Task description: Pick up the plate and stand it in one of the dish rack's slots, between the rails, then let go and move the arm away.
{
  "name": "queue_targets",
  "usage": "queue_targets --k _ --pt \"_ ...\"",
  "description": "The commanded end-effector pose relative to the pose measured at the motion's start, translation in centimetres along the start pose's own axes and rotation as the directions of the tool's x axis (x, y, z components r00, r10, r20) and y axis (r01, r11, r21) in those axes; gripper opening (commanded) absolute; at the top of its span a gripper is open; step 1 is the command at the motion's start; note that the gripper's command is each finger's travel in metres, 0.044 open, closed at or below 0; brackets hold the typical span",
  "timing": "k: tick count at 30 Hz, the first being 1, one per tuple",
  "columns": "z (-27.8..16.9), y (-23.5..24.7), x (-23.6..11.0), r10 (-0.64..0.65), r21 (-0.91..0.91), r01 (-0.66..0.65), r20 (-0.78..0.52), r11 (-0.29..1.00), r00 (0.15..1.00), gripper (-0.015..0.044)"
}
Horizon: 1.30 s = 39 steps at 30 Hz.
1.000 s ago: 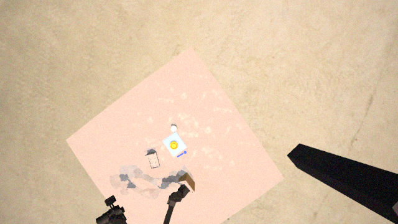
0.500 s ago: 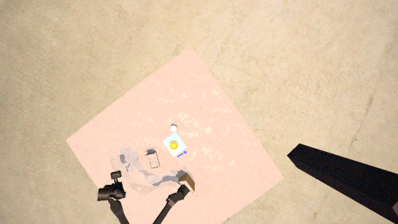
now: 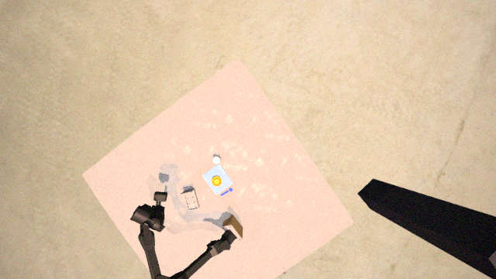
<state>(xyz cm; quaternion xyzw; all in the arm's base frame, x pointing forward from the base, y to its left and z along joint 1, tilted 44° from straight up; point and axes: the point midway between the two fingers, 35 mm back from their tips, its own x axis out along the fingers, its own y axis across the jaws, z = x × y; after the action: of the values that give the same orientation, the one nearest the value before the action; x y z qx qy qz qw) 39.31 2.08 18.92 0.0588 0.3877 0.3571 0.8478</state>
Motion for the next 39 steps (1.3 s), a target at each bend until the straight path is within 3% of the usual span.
queue_targets --k 1,14,22,26,28,35,39 --pt "-2.5 -3.8 -0.6 -0.037 0.092 0.043 -0.067 0.995 0.997 0.04" --pt "-14.2 -13.4 -4.8 0.002 0.431 0.121 -0.276 0.894 0.961 0.04" --pt "-22.5 -15.9 -8.1 0.145 0.627 0.094 -0.319 0.773 0.936 0.04" --pt "-23.2 -16.0 -8.4 0.16 0.643 0.089 -0.318 0.761 0.935 0.04" --pt "-23.5 -16.0 -7.5 0.159 0.642 0.089 -0.318 0.761 0.935 0.04" --pt "-27.1 -14.0 1.2 0.161 0.643 0.086 -0.315 0.761 0.935 0.04" --pt "-27.3 -13.5 2.0 0.162 0.643 0.085 -0.314 0.761 0.935 0.04"
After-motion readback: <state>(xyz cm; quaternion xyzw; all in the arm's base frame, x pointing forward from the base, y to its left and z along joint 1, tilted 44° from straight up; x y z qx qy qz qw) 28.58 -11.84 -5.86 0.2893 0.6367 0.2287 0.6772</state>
